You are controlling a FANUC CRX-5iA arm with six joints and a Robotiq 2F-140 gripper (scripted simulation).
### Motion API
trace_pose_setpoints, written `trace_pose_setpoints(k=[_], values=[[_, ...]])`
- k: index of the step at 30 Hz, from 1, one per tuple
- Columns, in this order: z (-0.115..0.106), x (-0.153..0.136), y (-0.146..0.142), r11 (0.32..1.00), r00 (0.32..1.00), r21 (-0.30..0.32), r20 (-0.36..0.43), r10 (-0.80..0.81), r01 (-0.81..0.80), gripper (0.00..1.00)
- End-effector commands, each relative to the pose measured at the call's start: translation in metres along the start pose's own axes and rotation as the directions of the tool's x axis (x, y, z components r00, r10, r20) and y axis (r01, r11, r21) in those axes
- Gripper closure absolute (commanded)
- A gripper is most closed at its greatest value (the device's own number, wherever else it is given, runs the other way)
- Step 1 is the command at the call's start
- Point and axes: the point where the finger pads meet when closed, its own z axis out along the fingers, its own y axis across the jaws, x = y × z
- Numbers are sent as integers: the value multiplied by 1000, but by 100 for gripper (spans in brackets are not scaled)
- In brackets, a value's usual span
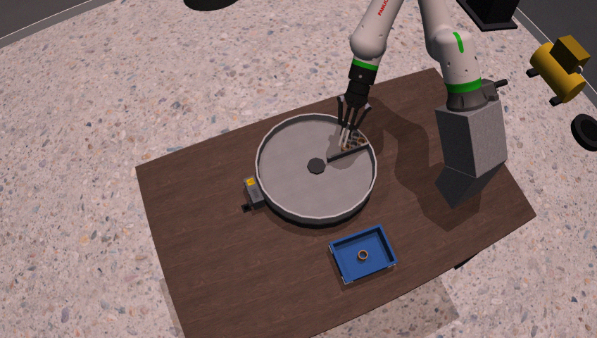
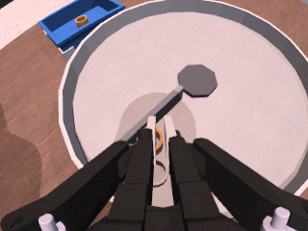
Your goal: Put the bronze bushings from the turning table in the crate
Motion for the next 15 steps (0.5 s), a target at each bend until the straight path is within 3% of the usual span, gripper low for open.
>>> trace_pose_setpoints(k=[1,15], values=[[0,0,0,1000,1000,0,0,0,0,94],[8,-6,0,1000,1000,0,0,0,0,94]])
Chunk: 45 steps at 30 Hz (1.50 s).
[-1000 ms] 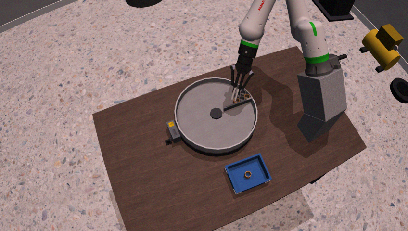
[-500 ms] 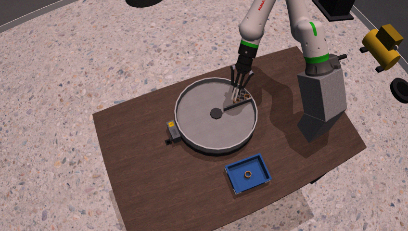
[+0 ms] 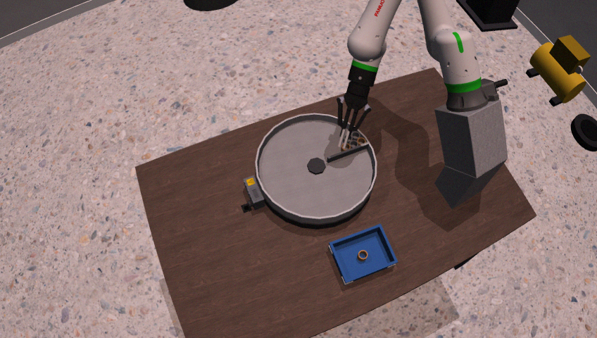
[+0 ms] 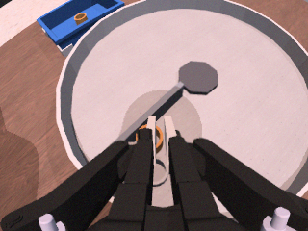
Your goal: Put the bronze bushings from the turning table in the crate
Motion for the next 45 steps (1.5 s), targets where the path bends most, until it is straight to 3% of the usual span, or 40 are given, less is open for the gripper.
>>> trace_pose_setpoints(k=[1,37,38,45], values=[[3,-2,0,1000,1000,0,-3,-1,1,94],[3,-2,0,1000,1000,0,-3,-1,1,94],[3,-2,0,1000,1000,0,-3,-1,1,100],[3,-2,0,1000,1000,0,-3,-1,1,100]])
